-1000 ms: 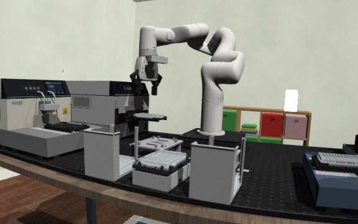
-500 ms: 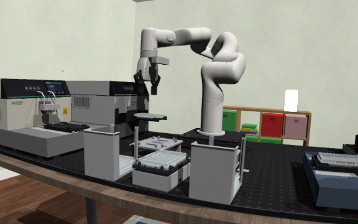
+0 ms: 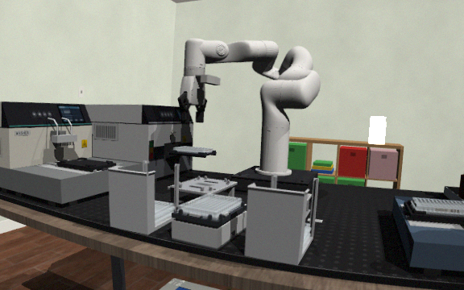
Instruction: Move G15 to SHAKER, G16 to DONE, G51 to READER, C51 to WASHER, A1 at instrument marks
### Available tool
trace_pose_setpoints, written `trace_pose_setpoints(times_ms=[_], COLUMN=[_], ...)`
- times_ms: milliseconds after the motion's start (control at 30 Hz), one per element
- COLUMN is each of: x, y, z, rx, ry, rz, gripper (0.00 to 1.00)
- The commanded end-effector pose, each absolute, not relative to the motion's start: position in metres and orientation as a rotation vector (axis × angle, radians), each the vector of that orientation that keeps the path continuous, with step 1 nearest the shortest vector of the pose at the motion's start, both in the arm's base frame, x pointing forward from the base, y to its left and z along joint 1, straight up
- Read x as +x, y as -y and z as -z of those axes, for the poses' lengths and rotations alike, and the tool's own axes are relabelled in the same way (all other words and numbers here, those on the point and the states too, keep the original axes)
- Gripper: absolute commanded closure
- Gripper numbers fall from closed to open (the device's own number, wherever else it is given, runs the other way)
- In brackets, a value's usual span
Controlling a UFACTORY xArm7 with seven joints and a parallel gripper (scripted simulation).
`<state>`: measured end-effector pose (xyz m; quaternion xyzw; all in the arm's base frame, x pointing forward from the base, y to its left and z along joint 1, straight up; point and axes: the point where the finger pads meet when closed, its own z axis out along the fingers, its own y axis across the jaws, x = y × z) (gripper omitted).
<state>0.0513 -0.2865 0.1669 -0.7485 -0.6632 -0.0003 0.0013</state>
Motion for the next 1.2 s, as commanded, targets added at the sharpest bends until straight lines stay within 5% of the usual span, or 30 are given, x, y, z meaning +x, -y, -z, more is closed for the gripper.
trace_pose_setpoints(times_ms=[0,1167], x=[0.033,0.006], y=[0.294,0.303], z=[-0.168,-0.168], rx=[-2.249,-2.248], ry=[2.197,2.197], rz=[0.005,0.004], gripper=[0.0,0.0])
